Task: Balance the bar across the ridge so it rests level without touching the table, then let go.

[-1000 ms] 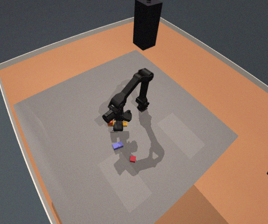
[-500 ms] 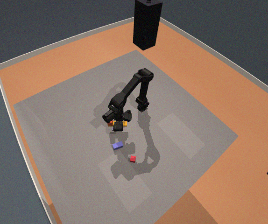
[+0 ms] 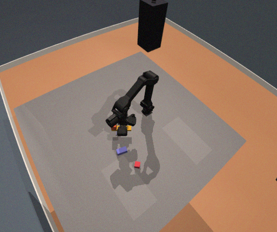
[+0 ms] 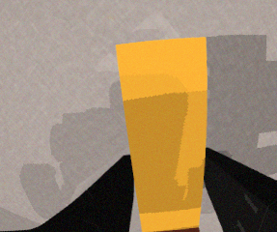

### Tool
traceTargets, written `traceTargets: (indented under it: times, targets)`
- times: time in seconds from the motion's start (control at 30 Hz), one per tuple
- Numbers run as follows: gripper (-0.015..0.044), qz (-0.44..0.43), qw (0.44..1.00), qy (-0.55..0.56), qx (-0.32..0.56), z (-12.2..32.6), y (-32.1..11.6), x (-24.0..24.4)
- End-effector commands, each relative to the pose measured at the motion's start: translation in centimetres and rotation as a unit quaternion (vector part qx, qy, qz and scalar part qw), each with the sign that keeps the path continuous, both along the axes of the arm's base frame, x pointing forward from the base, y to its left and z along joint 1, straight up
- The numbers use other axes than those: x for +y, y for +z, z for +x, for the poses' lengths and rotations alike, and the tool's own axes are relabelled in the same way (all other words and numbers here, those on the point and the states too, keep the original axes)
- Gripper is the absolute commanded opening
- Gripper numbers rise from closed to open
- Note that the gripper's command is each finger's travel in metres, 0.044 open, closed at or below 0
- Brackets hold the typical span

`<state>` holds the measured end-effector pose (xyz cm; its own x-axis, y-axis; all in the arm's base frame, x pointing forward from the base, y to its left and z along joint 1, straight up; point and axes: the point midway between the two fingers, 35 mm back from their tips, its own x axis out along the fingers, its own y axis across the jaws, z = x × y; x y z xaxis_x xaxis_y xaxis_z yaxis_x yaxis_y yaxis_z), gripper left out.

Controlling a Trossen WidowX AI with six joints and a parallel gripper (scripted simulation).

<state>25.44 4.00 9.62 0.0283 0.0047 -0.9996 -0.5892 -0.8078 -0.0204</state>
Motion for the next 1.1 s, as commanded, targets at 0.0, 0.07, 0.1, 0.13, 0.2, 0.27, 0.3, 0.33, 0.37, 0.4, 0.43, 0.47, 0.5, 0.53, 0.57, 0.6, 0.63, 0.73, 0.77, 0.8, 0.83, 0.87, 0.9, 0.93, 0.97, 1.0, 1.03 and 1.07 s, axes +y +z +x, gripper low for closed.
traceTargets:
  times: [0.0, 0.07, 0.1, 0.13, 0.2, 0.27, 0.3, 0.33, 0.37, 0.4, 0.43, 0.47, 0.5, 0.53, 0.57, 0.6, 0.63, 0.73, 0.77, 0.8, 0.83, 0.87, 0.9, 0.93, 0.97, 1.0, 1.03, 1.07]
  targets:
    - [0.0172, 0.0, 1.0, 0.0, 0.0, -0.01, -0.01, 0.0]
    - [0.0173, 0.0, 1.0, 0.0, 0.0, -0.01, -0.01, 0.0]
    - [0.0173, 0.0, 1.0, 0.0, 0.0, -0.01, -0.01, 0.0]
    - [0.0173, 0.0, 1.0, 0.0, 0.0, -0.01, -0.01, 0.0]
    - [0.0173, 0.0, 1.0, 0.0, 0.0, -0.01, -0.01, 0.0]
    - [0.0185, 0.0, 1.0, 0.0, 0.0, -0.01, -0.01, 0.0]
    - [0.0185, 0.0, 1.0, 0.0, 0.0, -0.01, -0.01, 0.0]
    - [0.0185, 0.0, 1.0, 0.0, 0.0, -0.01, -0.01, 0.0]
    - [0.0185, 0.0, 1.0, 0.0, 0.0, -0.01, -0.01, 0.0]
    - [0.0185, 0.0, 1.0, 0.0, 0.0, -0.01, -0.01, 0.0]
    - [0.0185, 0.0, 1.0, 0.0, 0.0, -0.01, -0.01, 0.0]
    - [0.0185, 0.0, 1.0, 0.0, 0.0, -0.01, -0.01, 0.0]
    - [0.0185, 0.0, 1.0, 0.0, 0.0, -0.01, -0.01, 0.0]
    - [0.0185, 0.0, 1.0, 0.0, 0.0, -0.01, -0.01, 0.0]
    - [0.0185, 0.0, 1.0, 0.0, 0.0, -0.01, -0.01, 0.0]
    - [0.0185, 0.0, 1.0, 0.0, 0.0, -0.01, -0.01, 0.0]
    - [0.0211, 0.0, 1.0, 0.0, 0.0, -0.01, -0.01, 0.0]
    - [0.029, 0.0, 1.0, 0.0, 0.0, -0.01, -0.01, 0.0]
    - [0.0316, 0.0, 1.0, 0.0, 0.0, -0.01, -0.01, 0.0]
    - [0.0342, 0.0, 1.0, 0.0, 0.0, -0.01, -0.01, 0.0]
    - [0.0369, 0.0, 1.0, 0.0, 0.0, -0.01, -0.01, 0.0]
    - [0.0395, 0.0, 1.0, 0.0, 0.0, -0.01, -0.01, 0.0]
    - [0.0421, 0.0, 1.0, 0.0, 0.0, -0.01, -0.01, 0.0]
    - [0.044, 0.0, 1.0, 0.0, 0.0, -0.01, -0.01, 0.0]
    - [0.044, 0.0, 1.0, 0.0, 0.0, -0.01, -0.01, 0.0]
    - [0.044, 0.0, 1.0, 0.0, 0.0, -0.01, -0.01, 0.0]
    - [0.044, 0.0, 1.0, 0.0, 0.0, 0.03, 0.19, 0.0]
    - [0.044, 0.0, 1.0, 0.0, 0.0, 0.12, 0.8, 0.02]
